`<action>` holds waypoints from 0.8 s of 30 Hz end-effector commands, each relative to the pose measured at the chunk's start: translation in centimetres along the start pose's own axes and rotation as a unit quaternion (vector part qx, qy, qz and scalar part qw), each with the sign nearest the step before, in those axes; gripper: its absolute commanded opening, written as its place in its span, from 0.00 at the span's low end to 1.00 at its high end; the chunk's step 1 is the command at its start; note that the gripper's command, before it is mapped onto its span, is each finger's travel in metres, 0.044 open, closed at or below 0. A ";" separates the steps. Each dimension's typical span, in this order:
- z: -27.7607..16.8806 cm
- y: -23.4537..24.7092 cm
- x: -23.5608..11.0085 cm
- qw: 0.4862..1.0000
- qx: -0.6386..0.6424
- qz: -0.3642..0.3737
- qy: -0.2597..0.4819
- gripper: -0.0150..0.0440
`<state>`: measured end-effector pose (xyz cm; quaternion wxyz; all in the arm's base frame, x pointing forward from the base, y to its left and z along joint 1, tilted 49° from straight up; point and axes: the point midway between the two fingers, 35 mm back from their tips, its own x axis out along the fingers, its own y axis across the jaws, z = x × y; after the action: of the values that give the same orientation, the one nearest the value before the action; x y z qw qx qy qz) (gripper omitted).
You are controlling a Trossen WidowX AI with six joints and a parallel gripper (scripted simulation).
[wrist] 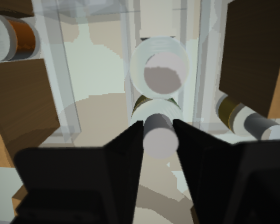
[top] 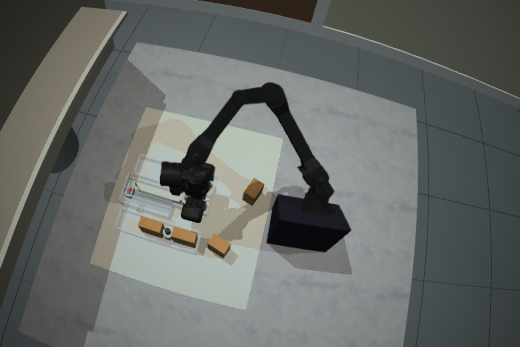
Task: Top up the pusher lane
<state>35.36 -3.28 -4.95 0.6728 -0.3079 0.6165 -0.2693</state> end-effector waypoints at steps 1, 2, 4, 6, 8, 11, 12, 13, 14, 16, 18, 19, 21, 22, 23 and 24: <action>-0.1 -0.4 0.4 1.000 0.008 -0.005 0.002 0.25; -0.1 -0.4 0.4 1.000 0.008 -0.005 0.002 0.25; -0.1 -0.4 0.4 1.000 0.008 -0.005 0.002 0.25; -0.2 -0.4 0.4 1.000 0.008 -0.005 0.002 0.25; -0.2 -0.4 0.4 1.000 0.008 -0.005 0.002 0.25; -0.3 -0.4 0.4 1.000 0.008 -0.005 0.002 0.25; -0.3 -0.4 0.4 1.000 0.008 -0.005 0.002 0.25; -0.3 -0.4 0.4 1.000 0.008 -0.005 0.002 0.25; -0.3 -0.4 0.4 1.000 0.008 -0.005 0.002 0.25; -0.3 -0.4 0.4 1.000 0.008 -0.005 0.002 0.25; -0.4 -0.4 0.4 1.000 0.008 -0.005 0.002 0.25; -0.4 -0.4 0.4 1.000 0.008 -0.005 0.002 0.25; -0.4 -0.4 0.4 1.000 0.008 -0.005 0.002 0.25; -0.4 -0.4 0.4 1.000 0.008 -0.005 0.002 0.25; -0.5 -0.4 0.4 1.000 0.008 -0.005 0.002 0.25; -0.5 -0.4 0.4 1.000 0.008 -0.005 0.002 0.25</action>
<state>35.13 -3.31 -4.95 0.6747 -0.3069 0.6147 -0.2695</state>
